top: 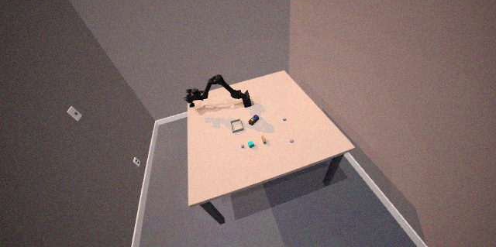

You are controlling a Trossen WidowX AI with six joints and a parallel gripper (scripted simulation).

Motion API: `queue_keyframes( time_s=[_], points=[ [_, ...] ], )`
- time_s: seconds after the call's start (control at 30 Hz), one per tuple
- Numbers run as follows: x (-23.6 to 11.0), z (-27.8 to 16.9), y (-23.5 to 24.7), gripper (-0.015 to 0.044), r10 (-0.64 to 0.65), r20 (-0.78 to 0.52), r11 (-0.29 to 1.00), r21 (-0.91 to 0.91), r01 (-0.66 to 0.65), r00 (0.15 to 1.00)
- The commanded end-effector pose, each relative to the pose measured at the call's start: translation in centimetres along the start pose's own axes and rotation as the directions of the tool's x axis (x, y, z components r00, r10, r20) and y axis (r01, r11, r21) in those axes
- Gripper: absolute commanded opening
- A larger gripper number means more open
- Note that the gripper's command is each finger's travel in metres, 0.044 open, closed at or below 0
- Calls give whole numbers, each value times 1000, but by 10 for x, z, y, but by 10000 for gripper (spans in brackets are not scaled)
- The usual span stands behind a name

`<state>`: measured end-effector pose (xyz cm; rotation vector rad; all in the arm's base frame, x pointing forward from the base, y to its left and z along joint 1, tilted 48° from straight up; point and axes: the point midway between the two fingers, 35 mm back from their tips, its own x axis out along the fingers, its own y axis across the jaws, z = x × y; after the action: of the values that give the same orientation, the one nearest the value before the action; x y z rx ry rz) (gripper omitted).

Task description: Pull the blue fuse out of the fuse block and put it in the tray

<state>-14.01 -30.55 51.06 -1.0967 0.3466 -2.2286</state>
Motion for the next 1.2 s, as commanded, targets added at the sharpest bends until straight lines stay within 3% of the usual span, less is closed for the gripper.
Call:
queue_keyframes(
  time_s=[0.0, 0.23, 0.47, 0.8, 1.17],
  points=[
    [-6, 10, 51, 63, 142, -15, 985, 103, -140, 990],
    [-39, 42, 145, 63, 412, -5, 881, 256, -397, 911],
    [-100, 84, 225, 63, 650, 37, 702, 354, -618, 759],
    [-218, 139, 296, 63, 875, 106, 398, 398, -827, 472],
    [-400, 170, 339, 63, 994, 62, 75, 186, -980, 88]
  ],
)
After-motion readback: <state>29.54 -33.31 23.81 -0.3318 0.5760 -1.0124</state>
